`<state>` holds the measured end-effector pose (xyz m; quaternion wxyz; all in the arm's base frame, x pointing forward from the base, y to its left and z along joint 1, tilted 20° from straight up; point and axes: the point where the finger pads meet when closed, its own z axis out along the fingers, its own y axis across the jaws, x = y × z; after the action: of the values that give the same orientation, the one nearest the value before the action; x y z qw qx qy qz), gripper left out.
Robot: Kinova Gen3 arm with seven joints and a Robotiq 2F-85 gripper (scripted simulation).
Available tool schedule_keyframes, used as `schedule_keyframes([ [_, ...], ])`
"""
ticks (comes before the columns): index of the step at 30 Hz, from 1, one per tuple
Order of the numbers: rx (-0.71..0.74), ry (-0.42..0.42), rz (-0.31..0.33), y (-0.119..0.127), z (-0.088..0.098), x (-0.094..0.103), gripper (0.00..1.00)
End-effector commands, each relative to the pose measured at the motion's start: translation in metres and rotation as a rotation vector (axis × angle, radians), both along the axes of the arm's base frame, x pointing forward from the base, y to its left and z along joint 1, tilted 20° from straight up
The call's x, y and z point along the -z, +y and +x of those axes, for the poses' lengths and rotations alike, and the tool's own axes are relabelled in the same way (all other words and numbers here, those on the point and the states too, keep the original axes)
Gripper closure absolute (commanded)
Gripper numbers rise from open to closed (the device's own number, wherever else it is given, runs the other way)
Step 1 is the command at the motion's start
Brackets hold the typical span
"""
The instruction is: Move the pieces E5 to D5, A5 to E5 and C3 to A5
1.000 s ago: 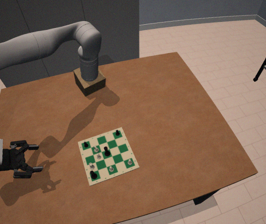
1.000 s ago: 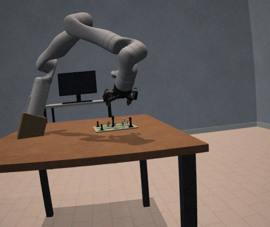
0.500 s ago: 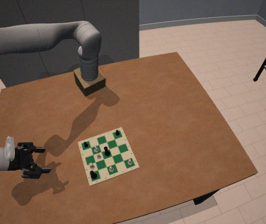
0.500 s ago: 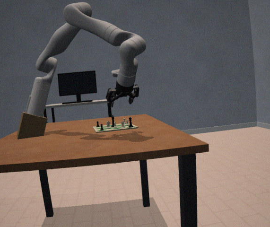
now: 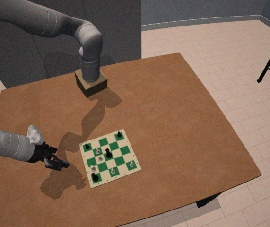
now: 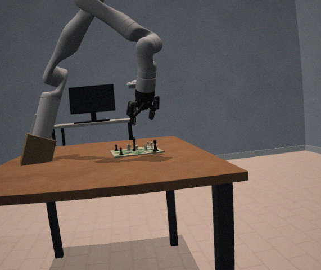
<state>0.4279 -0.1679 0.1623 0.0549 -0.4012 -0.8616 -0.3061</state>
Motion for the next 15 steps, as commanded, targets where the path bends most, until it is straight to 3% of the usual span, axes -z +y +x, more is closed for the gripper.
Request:
schedule_keyframes([
  [1, -0.036, -0.039, -0.092, 0.011, -0.016, -0.012, 0.00],
  [5, -0.098, -0.110, -0.203, 0.028, -0.028, -0.011, 0.00],
  [7, -0.098, -0.110, -0.203, 0.028, -0.028, -0.011, 0.00],
  [15, -0.227, -0.226, -0.398, 0.054, -0.059, -0.004, 0.00],
])
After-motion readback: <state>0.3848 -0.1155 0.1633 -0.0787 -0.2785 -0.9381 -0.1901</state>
